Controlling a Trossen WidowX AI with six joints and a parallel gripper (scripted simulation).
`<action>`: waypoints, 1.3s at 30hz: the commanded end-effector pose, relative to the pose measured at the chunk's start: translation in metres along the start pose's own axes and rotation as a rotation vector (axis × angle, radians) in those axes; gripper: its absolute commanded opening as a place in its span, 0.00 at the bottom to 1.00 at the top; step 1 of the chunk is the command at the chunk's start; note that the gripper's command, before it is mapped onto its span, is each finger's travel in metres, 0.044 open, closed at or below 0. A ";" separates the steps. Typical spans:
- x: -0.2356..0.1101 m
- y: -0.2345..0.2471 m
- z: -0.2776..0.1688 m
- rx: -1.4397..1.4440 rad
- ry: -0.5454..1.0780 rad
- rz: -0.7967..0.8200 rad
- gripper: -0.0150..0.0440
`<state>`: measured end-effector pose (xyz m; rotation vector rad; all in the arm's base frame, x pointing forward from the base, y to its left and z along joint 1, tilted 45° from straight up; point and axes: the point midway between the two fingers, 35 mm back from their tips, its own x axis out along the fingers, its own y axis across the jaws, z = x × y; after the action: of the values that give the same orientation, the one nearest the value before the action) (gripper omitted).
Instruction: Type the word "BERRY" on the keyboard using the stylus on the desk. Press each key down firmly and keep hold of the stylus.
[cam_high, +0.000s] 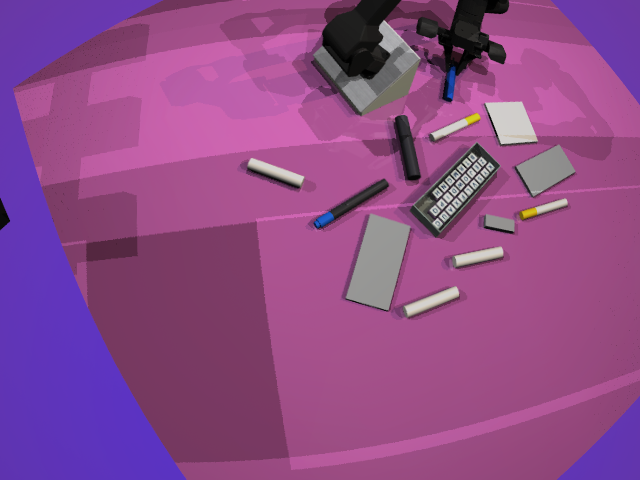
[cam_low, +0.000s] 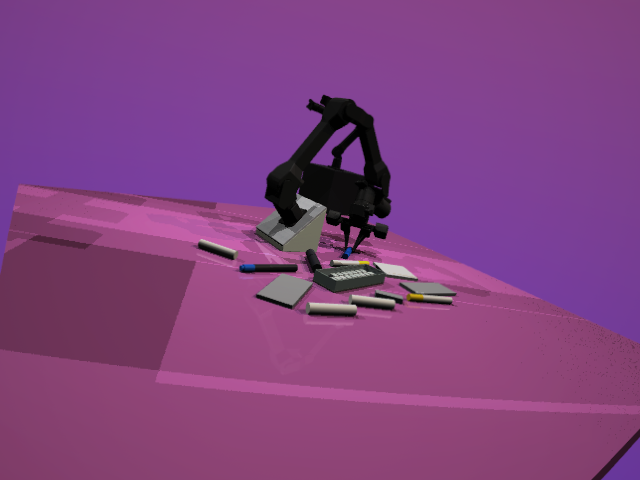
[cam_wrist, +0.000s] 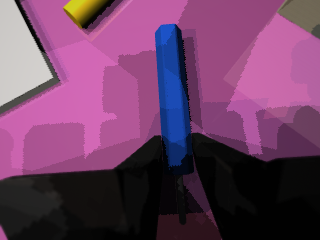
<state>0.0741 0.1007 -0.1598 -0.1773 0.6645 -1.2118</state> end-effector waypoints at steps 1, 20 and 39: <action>0.000 0.001 0.000 0.001 0.001 0.004 0.25; -0.044 0.000 0.025 0.000 0.000 0.000 0.25; -0.040 -0.010 0.027 -0.545 0.019 0.308 0.25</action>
<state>0.0740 0.1282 -0.1211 -0.4348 0.9458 -0.8277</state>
